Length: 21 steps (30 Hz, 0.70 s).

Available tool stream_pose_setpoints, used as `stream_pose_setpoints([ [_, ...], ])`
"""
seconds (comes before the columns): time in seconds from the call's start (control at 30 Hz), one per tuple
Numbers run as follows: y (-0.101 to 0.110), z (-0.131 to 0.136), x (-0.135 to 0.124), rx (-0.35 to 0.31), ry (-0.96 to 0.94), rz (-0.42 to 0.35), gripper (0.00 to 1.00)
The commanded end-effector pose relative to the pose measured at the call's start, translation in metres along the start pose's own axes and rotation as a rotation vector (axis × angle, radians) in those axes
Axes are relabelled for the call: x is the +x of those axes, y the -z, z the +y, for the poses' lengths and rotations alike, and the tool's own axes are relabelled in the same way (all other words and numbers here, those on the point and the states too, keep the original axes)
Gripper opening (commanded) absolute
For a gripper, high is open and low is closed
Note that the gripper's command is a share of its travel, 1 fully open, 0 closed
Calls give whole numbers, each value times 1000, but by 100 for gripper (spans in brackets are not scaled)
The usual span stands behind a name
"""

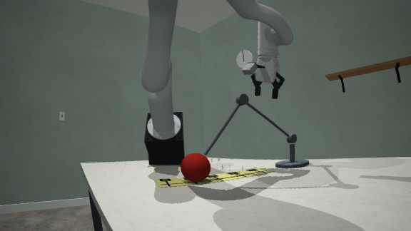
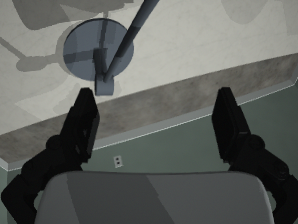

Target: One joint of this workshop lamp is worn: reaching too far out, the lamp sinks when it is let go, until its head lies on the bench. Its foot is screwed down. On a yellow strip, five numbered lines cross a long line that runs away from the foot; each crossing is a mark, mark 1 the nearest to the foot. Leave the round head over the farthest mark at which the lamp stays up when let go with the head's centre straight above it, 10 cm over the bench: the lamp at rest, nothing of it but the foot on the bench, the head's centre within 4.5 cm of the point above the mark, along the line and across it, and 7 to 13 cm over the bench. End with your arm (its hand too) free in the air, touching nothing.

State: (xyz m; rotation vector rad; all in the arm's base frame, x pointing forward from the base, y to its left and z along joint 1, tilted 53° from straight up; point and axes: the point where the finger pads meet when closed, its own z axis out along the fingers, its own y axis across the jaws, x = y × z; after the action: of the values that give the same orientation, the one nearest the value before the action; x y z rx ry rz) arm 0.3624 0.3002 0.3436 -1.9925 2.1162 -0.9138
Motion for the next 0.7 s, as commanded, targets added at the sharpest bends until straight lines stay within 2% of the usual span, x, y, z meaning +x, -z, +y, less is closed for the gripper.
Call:
stream_pose_setpoints([
  [0.0, 17, 5, -2, 1, 0, -2, 100],
  [0.33, 55, 17, -6, 1, 0, -1, 100],
  [0.4, 55, 17, -6, 1, 0, -1, 100],
  [0.67, 79, 24, -9, 1, 0, -2, 100],
])
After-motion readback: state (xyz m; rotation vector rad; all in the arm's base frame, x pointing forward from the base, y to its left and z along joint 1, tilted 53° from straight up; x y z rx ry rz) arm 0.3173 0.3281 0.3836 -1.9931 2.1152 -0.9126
